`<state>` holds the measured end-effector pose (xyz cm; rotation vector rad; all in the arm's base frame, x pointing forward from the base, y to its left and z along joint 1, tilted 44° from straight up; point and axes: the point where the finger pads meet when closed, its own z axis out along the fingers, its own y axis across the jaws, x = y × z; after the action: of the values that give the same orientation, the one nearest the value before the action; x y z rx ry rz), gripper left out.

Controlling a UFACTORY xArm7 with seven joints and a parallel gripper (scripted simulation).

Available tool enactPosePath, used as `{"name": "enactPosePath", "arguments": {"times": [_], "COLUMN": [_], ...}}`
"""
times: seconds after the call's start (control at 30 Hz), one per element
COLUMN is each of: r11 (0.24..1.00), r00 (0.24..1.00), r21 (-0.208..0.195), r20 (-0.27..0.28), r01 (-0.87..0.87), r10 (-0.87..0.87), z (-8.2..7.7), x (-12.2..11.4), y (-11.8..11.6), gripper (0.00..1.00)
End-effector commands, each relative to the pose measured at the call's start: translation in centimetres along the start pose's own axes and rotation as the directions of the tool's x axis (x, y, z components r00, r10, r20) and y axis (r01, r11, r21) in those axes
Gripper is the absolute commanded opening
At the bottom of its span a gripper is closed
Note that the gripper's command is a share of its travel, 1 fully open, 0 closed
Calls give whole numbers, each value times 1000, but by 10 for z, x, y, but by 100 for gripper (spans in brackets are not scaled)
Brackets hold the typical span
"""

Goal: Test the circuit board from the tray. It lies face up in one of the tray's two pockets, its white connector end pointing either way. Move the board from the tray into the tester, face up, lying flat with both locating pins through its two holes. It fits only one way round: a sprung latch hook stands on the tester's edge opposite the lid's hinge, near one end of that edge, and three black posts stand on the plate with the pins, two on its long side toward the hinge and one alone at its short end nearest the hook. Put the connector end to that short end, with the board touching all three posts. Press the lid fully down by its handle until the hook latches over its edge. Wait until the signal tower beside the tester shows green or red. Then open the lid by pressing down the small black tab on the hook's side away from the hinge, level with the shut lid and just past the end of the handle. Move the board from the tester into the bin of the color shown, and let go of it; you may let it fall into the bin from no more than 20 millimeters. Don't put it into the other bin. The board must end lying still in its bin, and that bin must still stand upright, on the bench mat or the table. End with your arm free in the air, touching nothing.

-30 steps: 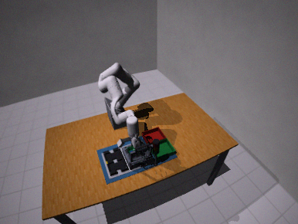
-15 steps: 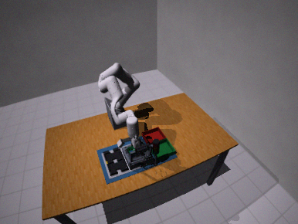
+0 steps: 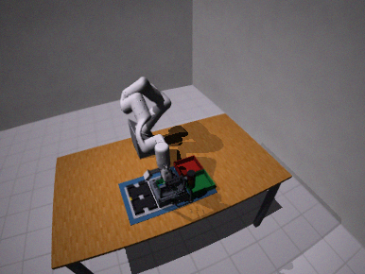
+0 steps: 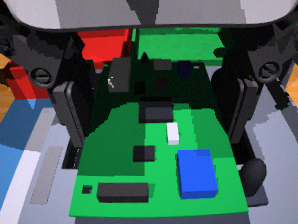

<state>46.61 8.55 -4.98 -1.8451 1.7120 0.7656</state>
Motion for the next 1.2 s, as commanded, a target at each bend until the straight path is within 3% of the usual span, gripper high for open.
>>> {"name": "enactPosePath", "arguments": {"times": [0.0, 1.17], "r11": [1000, 1000], "r00": [1000, 1000], "r21": [4, 4], "r20": [-2, -2], "r01": [0, 0], "r10": [0, 0], "z": [-2, 2], "x": [1, 1], "y": [-2, -2], "gripper": [79, 79]}}
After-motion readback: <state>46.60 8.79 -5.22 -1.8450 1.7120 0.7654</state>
